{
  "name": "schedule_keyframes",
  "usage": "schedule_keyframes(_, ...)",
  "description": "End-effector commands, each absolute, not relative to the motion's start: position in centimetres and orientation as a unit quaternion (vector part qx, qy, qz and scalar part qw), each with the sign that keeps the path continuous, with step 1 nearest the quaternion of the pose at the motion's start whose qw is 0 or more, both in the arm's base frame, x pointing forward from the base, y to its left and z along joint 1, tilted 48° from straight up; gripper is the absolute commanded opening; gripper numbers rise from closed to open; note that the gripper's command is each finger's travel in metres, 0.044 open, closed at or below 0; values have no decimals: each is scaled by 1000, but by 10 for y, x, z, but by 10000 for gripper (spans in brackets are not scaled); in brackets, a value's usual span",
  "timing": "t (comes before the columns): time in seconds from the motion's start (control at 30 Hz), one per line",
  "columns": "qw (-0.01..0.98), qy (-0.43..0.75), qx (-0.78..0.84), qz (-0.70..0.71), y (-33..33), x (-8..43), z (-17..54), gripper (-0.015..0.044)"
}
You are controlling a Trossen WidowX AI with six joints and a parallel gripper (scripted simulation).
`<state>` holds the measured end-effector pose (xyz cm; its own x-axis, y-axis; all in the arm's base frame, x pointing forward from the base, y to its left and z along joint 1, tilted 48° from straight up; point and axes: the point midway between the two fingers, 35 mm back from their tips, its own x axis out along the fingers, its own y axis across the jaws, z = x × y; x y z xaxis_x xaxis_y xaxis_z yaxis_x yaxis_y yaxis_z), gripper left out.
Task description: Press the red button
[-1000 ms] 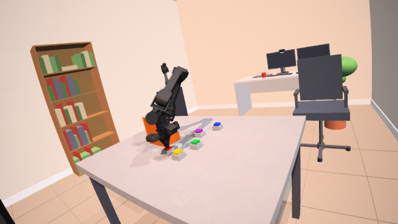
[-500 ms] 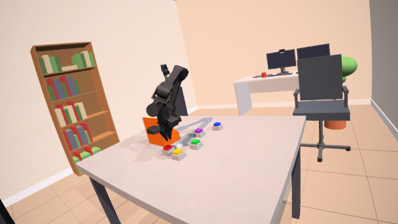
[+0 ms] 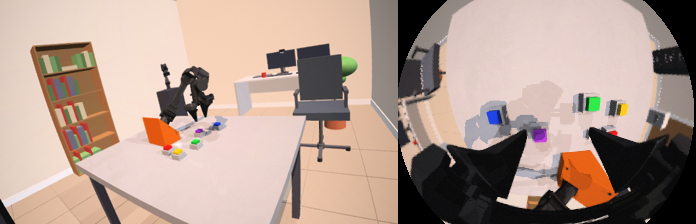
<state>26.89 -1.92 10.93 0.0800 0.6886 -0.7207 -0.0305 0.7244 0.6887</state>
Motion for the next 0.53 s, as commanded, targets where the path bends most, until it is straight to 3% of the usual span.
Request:
schedule_keyframes(0.0,684,621,269,272,25,258,164,400)
schedule_keyframes(0.2,676,617,278,290,72,227,219,400)
schedule_keyframes(0.5,676,617,278,290,72,226,220,400)
